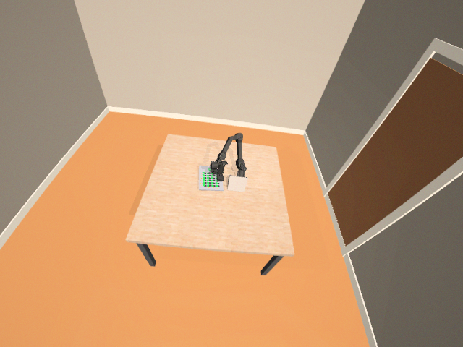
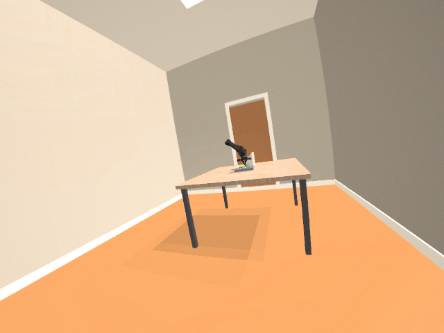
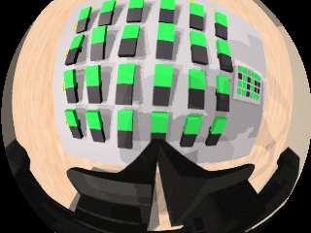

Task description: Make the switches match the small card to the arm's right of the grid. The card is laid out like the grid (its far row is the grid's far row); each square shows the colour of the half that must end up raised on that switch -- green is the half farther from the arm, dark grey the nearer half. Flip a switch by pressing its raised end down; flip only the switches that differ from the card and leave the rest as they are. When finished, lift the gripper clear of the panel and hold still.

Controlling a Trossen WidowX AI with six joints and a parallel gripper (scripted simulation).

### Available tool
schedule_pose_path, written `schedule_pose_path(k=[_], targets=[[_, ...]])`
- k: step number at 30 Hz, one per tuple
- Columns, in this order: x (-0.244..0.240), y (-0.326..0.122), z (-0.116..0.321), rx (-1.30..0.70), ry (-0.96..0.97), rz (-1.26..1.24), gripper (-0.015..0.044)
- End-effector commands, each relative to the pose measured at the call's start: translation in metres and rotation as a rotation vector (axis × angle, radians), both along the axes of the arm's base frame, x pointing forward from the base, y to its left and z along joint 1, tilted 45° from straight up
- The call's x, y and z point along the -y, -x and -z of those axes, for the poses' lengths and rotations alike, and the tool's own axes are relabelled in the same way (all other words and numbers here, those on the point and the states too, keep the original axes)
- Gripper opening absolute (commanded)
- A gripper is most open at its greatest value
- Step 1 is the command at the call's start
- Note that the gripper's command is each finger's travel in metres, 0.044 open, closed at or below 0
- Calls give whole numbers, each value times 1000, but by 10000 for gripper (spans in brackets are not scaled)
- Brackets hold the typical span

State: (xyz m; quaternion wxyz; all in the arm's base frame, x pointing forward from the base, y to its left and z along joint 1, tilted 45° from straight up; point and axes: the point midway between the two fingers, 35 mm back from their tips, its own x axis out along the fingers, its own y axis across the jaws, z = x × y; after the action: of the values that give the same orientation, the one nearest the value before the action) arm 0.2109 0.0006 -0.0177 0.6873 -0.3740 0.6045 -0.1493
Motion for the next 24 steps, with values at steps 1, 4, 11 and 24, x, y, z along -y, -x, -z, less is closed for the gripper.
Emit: schedule_pose_path(k=[1, 4, 11, 24], targets=[[1, -1, 0, 1, 3, -4, 0], [1, -1, 1, 1, 3, -4, 0], [-5, 0, -4, -1, -3, 1, 0], [-53, -4, -45, -17, 6, 14, 0]])
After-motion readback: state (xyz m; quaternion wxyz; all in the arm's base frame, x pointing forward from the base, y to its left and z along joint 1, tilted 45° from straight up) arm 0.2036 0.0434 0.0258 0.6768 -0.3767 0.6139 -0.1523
